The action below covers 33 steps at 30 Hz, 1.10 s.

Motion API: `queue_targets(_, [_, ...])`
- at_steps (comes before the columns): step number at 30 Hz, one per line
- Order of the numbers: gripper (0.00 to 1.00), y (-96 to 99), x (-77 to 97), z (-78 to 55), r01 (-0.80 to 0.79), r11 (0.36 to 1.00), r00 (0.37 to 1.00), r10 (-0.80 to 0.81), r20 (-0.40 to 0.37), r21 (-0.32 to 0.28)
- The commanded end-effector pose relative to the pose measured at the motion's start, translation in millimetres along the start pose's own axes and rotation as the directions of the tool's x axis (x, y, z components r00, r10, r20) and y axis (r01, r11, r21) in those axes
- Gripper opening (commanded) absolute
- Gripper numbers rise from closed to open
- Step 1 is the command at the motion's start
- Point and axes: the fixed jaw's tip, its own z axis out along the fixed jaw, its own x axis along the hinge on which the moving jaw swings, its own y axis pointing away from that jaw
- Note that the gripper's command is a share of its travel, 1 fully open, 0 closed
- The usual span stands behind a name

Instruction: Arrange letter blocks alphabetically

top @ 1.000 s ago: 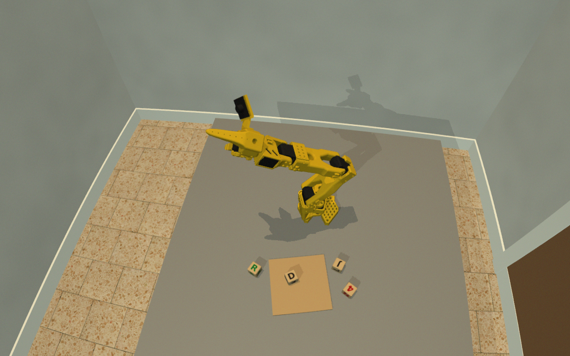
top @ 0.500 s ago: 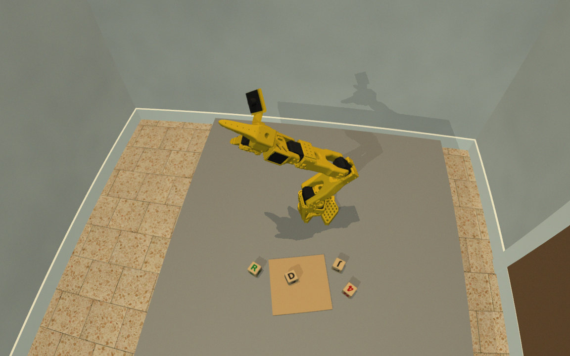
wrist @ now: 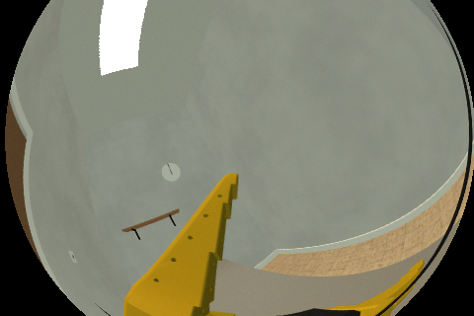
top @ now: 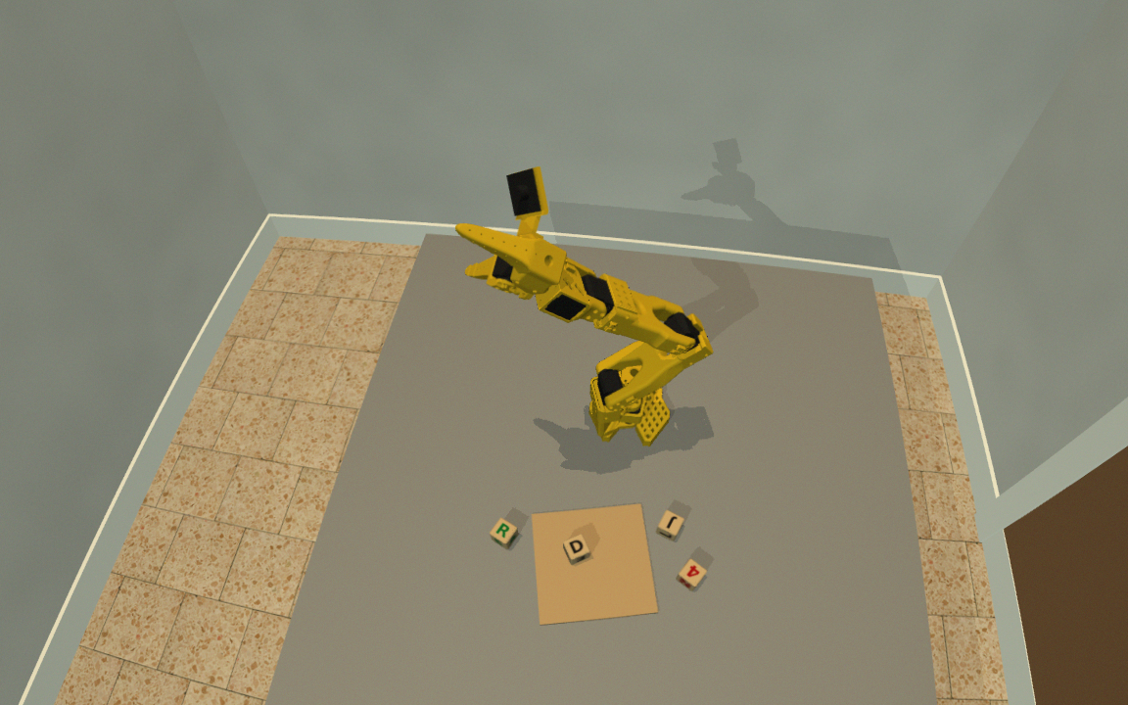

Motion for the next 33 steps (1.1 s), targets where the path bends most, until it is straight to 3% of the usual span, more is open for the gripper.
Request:
queue_targets(1, [1.0,9.8,-5.8,-0.9,0.001,1.0,1.0,0.0,0.016,-0.031])
queue_targets(9, [1.0,3.3,11.4,-1.0,0.011,1.0,0.997,-0.01,-0.071,0.015])
queue_targets(18, [1.0,2.0,15.2,-1.3,0.014,1.0,0.996,-0.012,-0.09,0.025])
queue_targets(26, [1.0,-3.4,33.1,-3.6,0.032,0.998,0.983,-0.021,-0.183,0.061])
queue_targets(33, [1.0,-3.8,34.8,-3.9,0.034,0.997,0.981,-0.022,-0.191,0.064])
